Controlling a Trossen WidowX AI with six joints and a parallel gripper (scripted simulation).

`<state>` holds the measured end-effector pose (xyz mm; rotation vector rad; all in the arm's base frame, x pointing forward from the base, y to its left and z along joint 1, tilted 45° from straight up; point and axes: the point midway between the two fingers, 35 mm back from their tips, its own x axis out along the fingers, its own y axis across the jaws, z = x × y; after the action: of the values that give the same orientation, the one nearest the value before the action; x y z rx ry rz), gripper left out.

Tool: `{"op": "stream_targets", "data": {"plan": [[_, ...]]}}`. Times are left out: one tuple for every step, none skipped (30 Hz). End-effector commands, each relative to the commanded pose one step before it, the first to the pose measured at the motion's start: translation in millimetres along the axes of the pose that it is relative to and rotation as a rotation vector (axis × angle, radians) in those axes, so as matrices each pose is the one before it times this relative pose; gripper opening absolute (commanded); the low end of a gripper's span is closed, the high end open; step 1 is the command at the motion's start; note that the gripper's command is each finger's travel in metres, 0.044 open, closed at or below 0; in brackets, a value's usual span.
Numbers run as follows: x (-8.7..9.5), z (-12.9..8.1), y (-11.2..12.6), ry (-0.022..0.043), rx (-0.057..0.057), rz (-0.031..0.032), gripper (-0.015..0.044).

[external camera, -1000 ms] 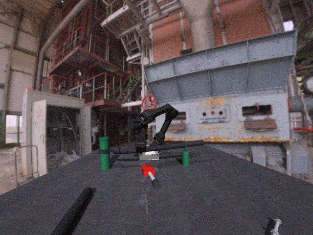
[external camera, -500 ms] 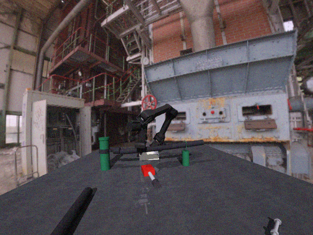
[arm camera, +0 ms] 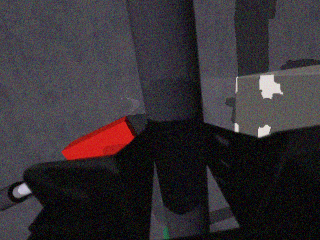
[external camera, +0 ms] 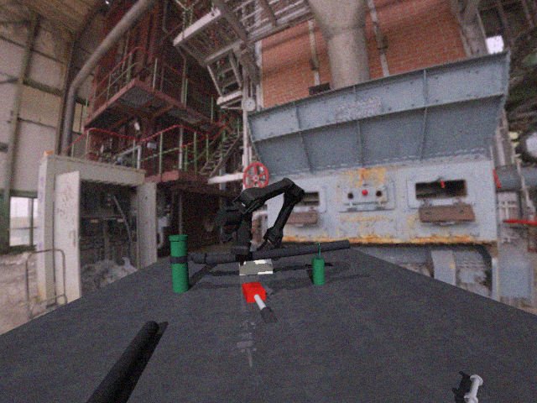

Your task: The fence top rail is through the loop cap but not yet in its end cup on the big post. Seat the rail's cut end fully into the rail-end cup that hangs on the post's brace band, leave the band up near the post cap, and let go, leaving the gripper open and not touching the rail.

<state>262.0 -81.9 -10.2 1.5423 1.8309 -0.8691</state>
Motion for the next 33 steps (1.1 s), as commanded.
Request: {"op": "stream_targets", "data": {"plan": [[-10.19, 9.76, 7.11, -0.03330, 0.0061, 0.03388, 0.0000], [-0.09, 0.01, 0.11, 0.00000, 0.0000, 0.00000, 0.0000], [-0.11, 0.01, 0.12, 0.00000, 0.0000, 0.00001, 0.0000], [-0.11, 0.01, 0.16, 0.00000, 0.0000, 0.00001, 0.0000], [-0.14, 0.01, 0.21, 0.00000, 0.0000, 0.00001, 0.0000], [-0.13, 0.03, 0.19, 0.00000, 0.0000, 0.00001, 0.0000], [-0.15, 0.05, 0.24, -0.00001, 0.0000, 0.00001, 0.0000], [-0.17, 0.06, 0.26, -0.00001, 0.0000, 0.00001, 0.0000], [-0.16, 0.07, 0.27, -0.00001, 0.0000, 0.00001, 0.0000], [-0.17, 0.10, 0.33, -0.00001, 0.0000, 0.00002, 0.0000], [-0.16, 0.12, 0.31, -0.00001, 0.0000, 0.00002, 0.0000], [-0.21, 0.15, 0.34, -0.00001, 0.0000, 0.00002, 0.0000], [-0.24, 0.16, 0.36, -0.00002, 0.0000, 0.00002, 0.0000], [-0.26, 0.18, 0.39, -0.00002, 0.0000, 0.00002, 0.0000], [-0.25, 0.17, 0.37, -0.00002, 0.0000, 0.00002, 0.0000], [-0.21, 0.11, 0.27, -0.00001, 0.0000, 0.00001, 0.0000], [-0.14, 0.08, 0.18, -0.00001, 0.0000, 0.00001, 0.0000], [-0.05, 0.03, 0.06, 0.00000, 0.0000, 0.00000, 0.0000], [0.00, 0.00, 0.00, 0.00000, 0.0000, 0.00000, 0.0000], [-0.06, 0.01, 0.04, 0.00000, 0.0000, 0.00000, 0.0000], [-0.13, 0.02, 0.08, 0.00000, 0.0000, 0.00000, 0.0000], [-0.08, 0.01, 0.05, 0.00000, 0.0000, 0.00000, 0.0000], [-0.16, 0.02, 0.08, -0.00001, 0.0000, 0.00000, 0.0000], [-0.09, 0.01, 0.04, 0.00000, 0.0000, 0.00000, 0.0000], [0.00, 0.00, 0.00, 0.00000, 0.0000, 0.00000, 0.0000], [-0.05, 0.01, 0.02, 0.00000, 0.0000, 0.00000, 0.0000], [9.51, -9.91, -7.47, 0.03420, -0.0131, -0.03468, 0.0000], [0.00, 0.00, 0.00, 0.00000, 0.0000, 0.00000, 0.0000], [0.00, 0.00, 0.00, 0.00000, 0.0000, 0.00000, 0.0000], [0.00, 0.00, 0.00, 0.00000, 0.0000, 0.00000, 0.0000], [0.00, 0.00, 0.00, 0.00000, 0.0000, 0.00000, 0.0000], [-0.07, -0.10, -0.02, 0.00000, 0.0000, 0.00000, 0.0000], [-0.13, -0.18, -0.04, 0.00001, 0.0000, -0.00001, 0.0000]]}}
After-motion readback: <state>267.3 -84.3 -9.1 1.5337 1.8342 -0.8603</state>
